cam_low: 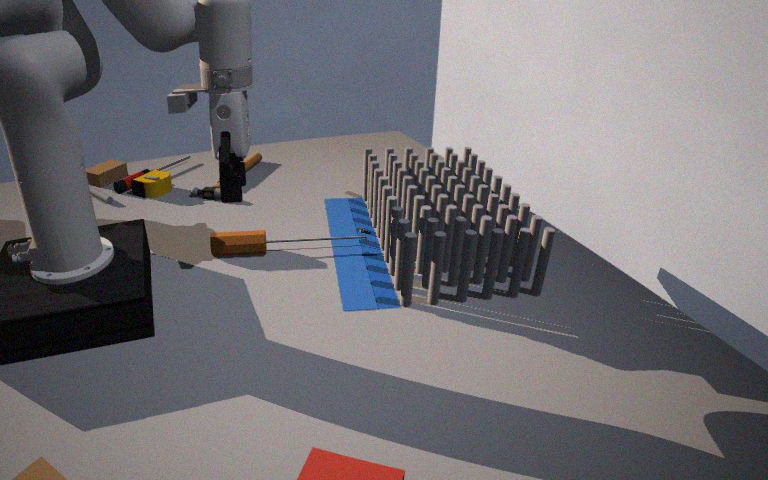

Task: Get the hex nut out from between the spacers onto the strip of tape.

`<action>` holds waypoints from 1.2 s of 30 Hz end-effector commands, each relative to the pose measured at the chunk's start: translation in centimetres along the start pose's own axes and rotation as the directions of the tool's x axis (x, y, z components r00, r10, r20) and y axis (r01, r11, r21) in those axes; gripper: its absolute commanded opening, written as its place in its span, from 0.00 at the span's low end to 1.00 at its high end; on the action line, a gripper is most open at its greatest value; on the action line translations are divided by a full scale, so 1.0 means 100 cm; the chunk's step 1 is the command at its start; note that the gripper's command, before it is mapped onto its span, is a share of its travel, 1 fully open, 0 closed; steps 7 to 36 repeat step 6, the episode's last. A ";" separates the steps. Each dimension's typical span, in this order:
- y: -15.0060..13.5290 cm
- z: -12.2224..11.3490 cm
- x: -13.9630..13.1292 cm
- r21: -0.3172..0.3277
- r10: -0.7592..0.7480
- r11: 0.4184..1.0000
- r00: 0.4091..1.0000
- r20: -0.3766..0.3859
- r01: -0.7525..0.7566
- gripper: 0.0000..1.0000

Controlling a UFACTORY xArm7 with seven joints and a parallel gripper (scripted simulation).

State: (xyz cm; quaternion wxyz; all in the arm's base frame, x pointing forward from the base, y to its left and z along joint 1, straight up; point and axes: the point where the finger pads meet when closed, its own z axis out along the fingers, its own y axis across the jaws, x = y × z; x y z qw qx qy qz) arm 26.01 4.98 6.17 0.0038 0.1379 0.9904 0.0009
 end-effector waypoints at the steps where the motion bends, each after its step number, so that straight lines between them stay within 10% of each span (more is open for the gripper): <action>1: 0.001 -0.001 -0.001 -0.001 0.000 1.000 1.000 0.002 0.000 0.65; 36: 0.001 -0.001 -0.001 -0.001 0.000 1.000 1.000 0.002 0.000 0.65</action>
